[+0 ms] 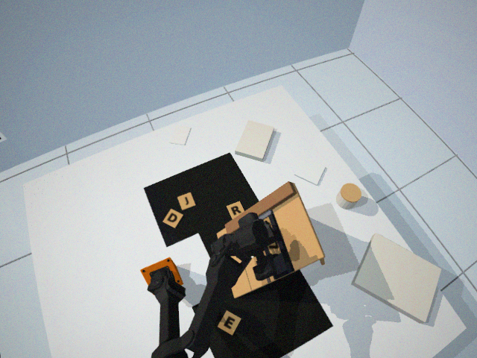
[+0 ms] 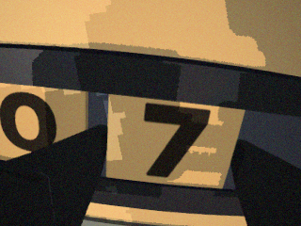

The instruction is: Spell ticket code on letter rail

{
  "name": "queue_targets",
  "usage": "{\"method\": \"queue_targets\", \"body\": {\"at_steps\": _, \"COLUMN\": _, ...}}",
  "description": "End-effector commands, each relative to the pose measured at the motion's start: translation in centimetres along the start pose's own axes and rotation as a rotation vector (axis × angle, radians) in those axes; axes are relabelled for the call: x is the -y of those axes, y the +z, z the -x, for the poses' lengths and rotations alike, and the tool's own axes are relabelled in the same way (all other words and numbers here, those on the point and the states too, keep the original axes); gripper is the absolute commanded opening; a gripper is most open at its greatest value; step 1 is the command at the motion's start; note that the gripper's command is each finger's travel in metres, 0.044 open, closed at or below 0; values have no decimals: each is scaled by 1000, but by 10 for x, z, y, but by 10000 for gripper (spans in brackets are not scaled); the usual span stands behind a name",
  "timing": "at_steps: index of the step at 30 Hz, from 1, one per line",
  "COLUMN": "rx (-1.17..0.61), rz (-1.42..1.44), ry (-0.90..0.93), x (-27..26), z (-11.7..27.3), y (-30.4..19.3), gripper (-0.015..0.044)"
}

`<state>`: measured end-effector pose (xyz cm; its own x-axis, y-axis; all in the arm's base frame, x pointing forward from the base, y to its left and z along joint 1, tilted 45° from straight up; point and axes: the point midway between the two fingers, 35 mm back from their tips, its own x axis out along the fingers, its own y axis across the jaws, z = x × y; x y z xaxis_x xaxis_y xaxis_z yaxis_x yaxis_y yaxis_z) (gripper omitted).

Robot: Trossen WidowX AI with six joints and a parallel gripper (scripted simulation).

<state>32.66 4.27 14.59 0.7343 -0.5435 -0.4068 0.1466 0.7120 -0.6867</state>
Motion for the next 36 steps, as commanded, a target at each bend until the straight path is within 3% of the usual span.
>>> {"method": "queue_targets", "body": {"at_steps": 1, "rx": 0, "rz": 0, "ry": 0, "x": 0, "z": 0, "y": 0, "gripper": 210}}
{"method": "queue_targets", "body": {"at_steps": 5, "rx": -2, "rz": -1, "ry": -6, "x": 0, "z": 6, "y": 0, "gripper": 295}}
{"method": "queue_targets", "body": {"at_steps": 36, "rx": -4, "rz": 0, "ry": -5, "x": -5, "z": 36, "y": -1, "gripper": 295}}
